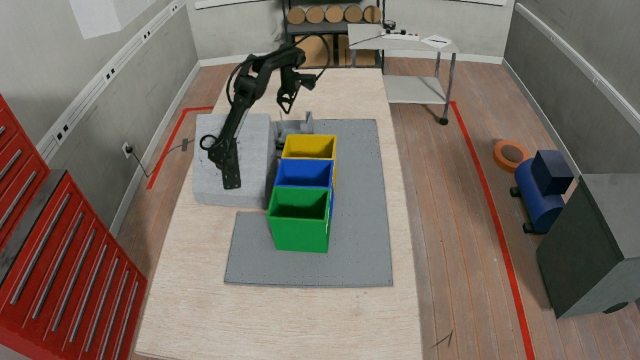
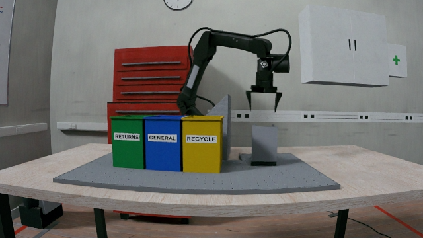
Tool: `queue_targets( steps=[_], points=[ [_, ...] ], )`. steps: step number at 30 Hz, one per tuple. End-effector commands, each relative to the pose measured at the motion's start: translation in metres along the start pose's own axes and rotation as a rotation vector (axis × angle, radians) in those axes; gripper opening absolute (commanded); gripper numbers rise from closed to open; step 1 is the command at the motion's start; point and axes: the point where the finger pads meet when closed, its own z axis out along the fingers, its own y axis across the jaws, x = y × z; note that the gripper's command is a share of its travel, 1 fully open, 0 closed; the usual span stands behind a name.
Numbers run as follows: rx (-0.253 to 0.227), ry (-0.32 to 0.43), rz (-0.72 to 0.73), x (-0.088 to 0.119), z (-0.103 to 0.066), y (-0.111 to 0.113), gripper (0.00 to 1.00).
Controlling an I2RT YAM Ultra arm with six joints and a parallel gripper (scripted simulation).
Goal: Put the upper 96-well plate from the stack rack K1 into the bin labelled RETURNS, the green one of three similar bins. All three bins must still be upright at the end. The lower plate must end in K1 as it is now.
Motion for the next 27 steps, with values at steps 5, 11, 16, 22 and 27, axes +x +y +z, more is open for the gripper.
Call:
queue_targets(
  steps=[5,11,16,22,27],
  points=[
    [-0.058,-0.043,0.006,-0.009,-0.007,0.006,1.0],
    [-0.058,-0.042,0.008,-0.009,0.003,0.006,1.0],
    [-0.058,-0.041,0.009,-0.01,0.012,0.006,1.0],
    [-0.058,-0.044,0.006,-0.009,0.018,0.007,1.0],
    [-0.054,-0.041,0.006,-0.01,0.028,0.007,1.0]
  ],
)
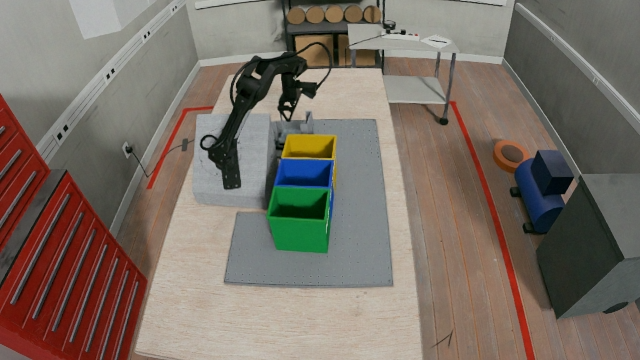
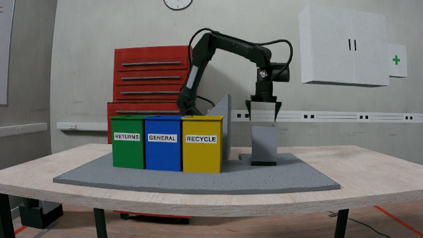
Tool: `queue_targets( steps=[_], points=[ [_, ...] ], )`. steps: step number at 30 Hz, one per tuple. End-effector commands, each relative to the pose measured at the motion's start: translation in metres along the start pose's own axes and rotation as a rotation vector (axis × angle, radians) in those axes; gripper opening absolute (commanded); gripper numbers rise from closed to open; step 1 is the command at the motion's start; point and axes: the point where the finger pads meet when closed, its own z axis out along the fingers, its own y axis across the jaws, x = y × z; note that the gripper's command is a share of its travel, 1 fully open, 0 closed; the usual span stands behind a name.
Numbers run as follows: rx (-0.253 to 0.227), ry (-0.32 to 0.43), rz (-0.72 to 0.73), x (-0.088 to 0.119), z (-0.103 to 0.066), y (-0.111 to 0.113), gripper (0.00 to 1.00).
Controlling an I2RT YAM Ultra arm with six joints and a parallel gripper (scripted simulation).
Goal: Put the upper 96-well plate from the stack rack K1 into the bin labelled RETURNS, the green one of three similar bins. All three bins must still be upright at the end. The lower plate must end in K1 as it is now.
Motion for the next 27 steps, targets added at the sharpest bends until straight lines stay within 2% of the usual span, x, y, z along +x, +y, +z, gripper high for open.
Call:
queue_targets(
  steps=[1,5,9,10,12,16,20,24,26,27],
  points=[
    [-0.041,-0.047,-0.005,-0.006,-0.006,0.007,1.0],
    [-0.023,-0.035,-0.006,-0.006,0.01,0.006,1.0],
    [-0.023,-0.033,-0.004,-0.006,0.013,0.006,1.0],
    [-0.087,-0.069,0.007,-0.013,-0.009,0.018,1.0],
    [-0.044,-0.054,-0.009,-0.006,0.007,0.008,1.0],
    [-0.018,-0.035,-0.009,-0.005,0.026,0.006,1.0],
    [-0.048,-0.048,0.0,-0.01,0.021,0.01,1.0],
    [-0.017,-0.035,-0.009,-0.005,0.04,0.006,1.0],
    [-0.017,-0.035,-0.009,-0.005,0.04,0.006,1.0],
    [-0.071,-0.06,0.006,-0.013,0.022,0.016,1.0]
  ],
)
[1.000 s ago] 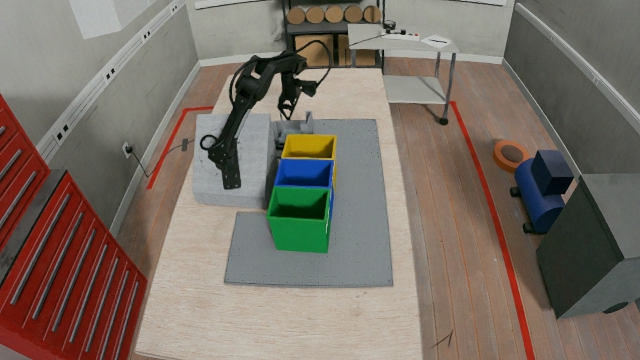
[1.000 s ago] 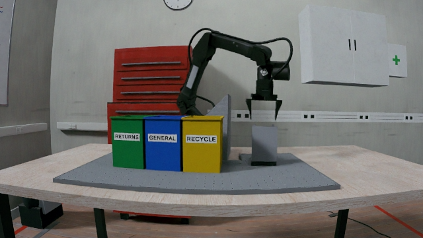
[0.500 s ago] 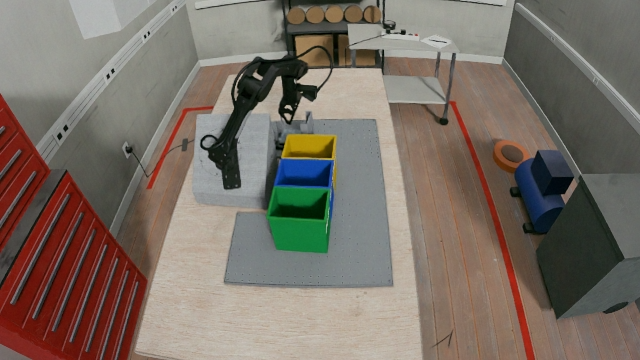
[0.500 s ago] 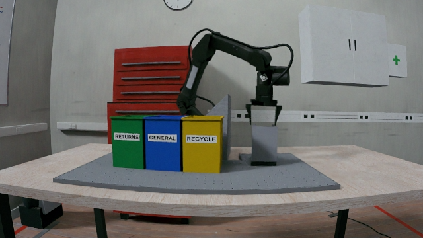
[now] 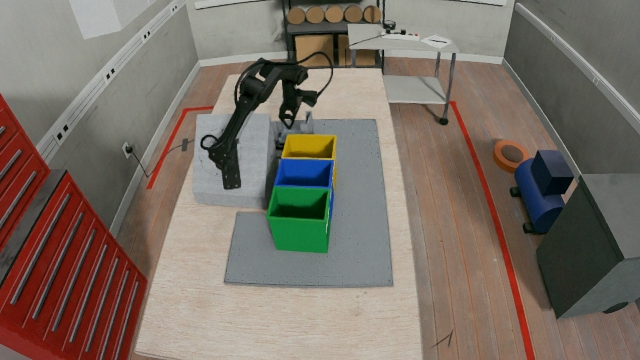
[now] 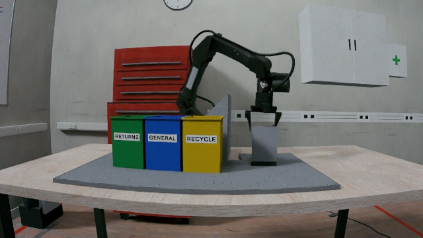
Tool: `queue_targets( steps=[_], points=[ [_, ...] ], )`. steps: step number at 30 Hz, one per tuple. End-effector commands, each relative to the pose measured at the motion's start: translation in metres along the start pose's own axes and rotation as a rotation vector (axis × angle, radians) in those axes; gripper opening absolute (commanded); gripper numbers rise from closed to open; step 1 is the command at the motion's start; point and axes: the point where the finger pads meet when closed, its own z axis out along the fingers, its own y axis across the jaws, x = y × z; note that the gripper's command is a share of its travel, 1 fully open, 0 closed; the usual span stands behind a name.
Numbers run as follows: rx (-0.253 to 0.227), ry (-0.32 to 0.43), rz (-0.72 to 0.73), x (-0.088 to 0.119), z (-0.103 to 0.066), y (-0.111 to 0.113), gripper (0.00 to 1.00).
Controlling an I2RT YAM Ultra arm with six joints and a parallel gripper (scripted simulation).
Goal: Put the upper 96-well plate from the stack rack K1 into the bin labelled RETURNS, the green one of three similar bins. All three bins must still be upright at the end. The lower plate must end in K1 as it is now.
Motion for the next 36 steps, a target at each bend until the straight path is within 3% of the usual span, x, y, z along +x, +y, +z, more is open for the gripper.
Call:
queue_targets(
  steps=[1,5,10,13,16,17,22,27,30,33,34,36],
  points=[
    [-0.048,-0.05,0.001,-0.009,-0.009,0.009,1.0],
    [-0.015,-0.031,-0.005,-0.006,0.011,0.004,1.0],
    [-0.047,-0.05,0.002,-0.01,0.006,0.01,1.0],
    [-0.015,-0.031,-0.005,-0.006,0.024,0.005,1.0],
    [-0.015,-0.032,-0.007,-0.005,0.026,0.005,1.0],
    [-0.077,-0.069,0.007,-0.015,0.004,0.019,1.0],
    [-0.015,-0.032,-0.007,-0.005,0.036,0.005,1.0],
    [-0.048,-0.05,0.003,-0.012,0.031,0.01,1.0],
    [-0.015,-0.032,-0.007,-0.006,0.049,0.005,1.0],
    [-0.015,-0.032,-0.007,-0.006,0.05,0.005,1.0],
    [-0.078,-0.07,0.009,-0.017,0.028,0.019,1.0],
    [-0.042,-0.049,-0.001,-0.01,0.044,0.009,1.0]
  ],
)
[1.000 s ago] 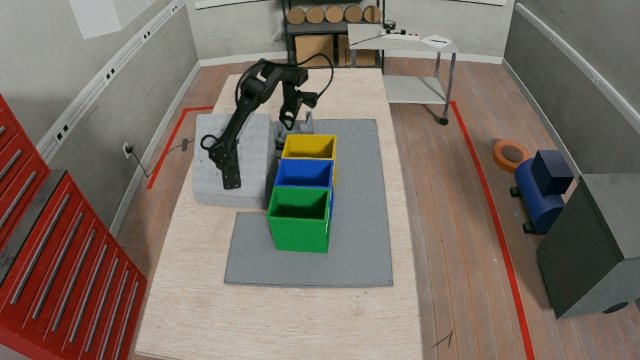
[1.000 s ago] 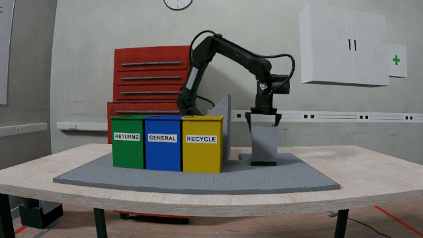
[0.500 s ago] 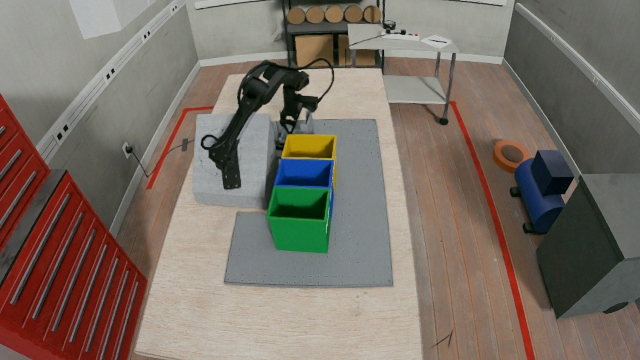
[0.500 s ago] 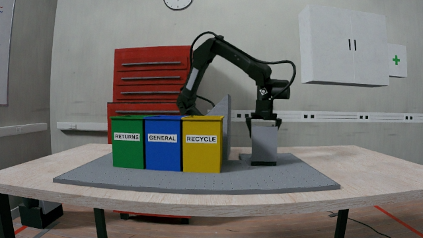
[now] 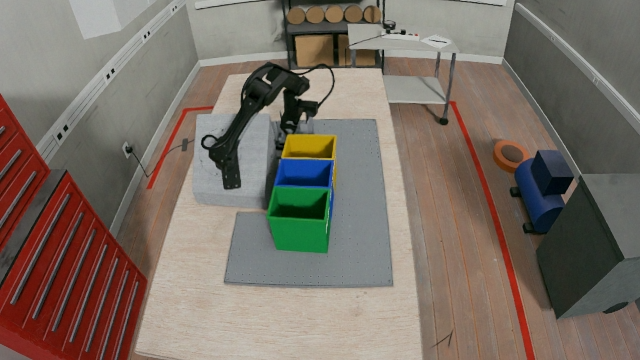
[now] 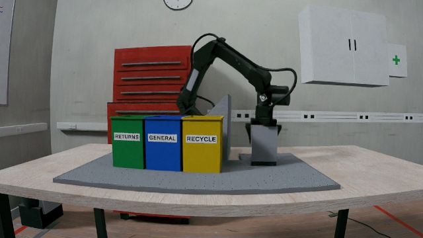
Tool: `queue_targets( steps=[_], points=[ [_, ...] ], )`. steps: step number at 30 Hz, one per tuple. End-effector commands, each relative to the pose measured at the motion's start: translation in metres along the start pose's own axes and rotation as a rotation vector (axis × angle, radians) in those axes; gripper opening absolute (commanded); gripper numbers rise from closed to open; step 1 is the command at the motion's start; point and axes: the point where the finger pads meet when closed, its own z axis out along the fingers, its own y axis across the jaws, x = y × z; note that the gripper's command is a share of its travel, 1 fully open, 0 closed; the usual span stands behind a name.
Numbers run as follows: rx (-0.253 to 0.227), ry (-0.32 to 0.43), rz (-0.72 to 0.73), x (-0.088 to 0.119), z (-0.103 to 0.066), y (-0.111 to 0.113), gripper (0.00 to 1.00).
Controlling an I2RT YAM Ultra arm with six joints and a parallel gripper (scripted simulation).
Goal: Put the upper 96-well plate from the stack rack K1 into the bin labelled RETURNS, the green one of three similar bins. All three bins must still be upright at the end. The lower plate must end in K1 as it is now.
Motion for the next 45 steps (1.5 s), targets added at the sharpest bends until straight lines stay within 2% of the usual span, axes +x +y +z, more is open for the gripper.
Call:
queue_targets(
  steps=[1,2,5,8,10,12,14,15,24,45],
  points=[
    [-0.017,-0.037,-0.005,-0.006,0.003,0.003,1.0],
    [-0.008,-0.029,-0.006,-0.004,0.009,0.002,1.0],
    [-0.008,-0.034,-0.011,-0.004,0.013,0.003,1.0],
    [-0.036,-0.048,0.001,-0.01,0.007,0.007,1.0],
    [-0.044,-0.046,0.011,-0.014,0.01,0.01,1.0],
    [-0.008,-0.032,-0.009,-0.004,0.025,0.003,1.0],
    [-0.008,-0.032,-0.009,-0.004,0.025,0.003,1.0],
    [-0.026,-0.051,-0.012,-0.006,0.017,0.006,1.0],
    [-0.008,-0.029,-0.006,-0.005,0.042,0.003,1.0],
    [-0.018,-0.034,-0.001,-0.008,0.04,0.006,1.0]
  ],
)
